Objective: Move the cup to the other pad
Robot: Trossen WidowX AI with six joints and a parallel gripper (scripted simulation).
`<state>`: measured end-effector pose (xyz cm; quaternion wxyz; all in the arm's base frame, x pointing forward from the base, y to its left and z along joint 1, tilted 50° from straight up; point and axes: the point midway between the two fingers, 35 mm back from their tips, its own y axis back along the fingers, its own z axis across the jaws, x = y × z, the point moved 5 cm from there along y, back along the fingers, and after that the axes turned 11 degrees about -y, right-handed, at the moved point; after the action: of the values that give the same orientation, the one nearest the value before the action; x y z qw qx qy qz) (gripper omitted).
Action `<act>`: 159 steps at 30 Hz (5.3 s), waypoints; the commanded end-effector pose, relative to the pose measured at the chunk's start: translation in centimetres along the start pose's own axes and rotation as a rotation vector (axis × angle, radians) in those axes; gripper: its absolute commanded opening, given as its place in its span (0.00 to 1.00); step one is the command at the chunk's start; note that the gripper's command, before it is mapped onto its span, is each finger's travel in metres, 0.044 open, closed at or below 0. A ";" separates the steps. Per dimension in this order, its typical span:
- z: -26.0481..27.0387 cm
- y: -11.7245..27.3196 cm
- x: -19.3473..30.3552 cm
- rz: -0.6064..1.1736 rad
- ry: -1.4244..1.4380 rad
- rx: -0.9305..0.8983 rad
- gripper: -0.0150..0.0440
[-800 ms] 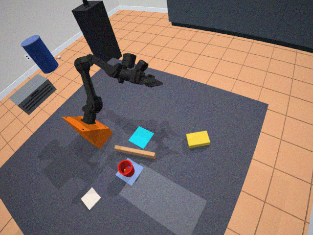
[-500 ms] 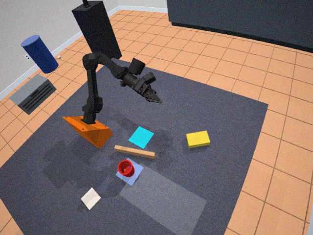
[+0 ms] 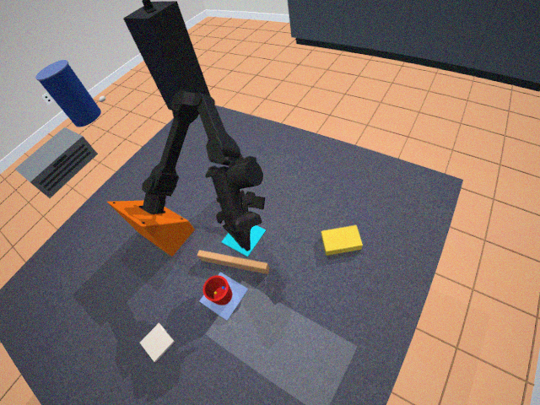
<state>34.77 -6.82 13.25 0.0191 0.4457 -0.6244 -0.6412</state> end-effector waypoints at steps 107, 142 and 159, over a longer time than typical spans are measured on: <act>2.6 -11.3 13.7 -0.211 0.219 -0.714 0.25; 0.5 -8.1 14.8 -0.212 0.207 -0.721 0.25; 1.5 -7.0 13.7 -0.212 0.210 -0.720 0.25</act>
<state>29.53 -12.49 -0.82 0.1729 0.5346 -0.3029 -0.7698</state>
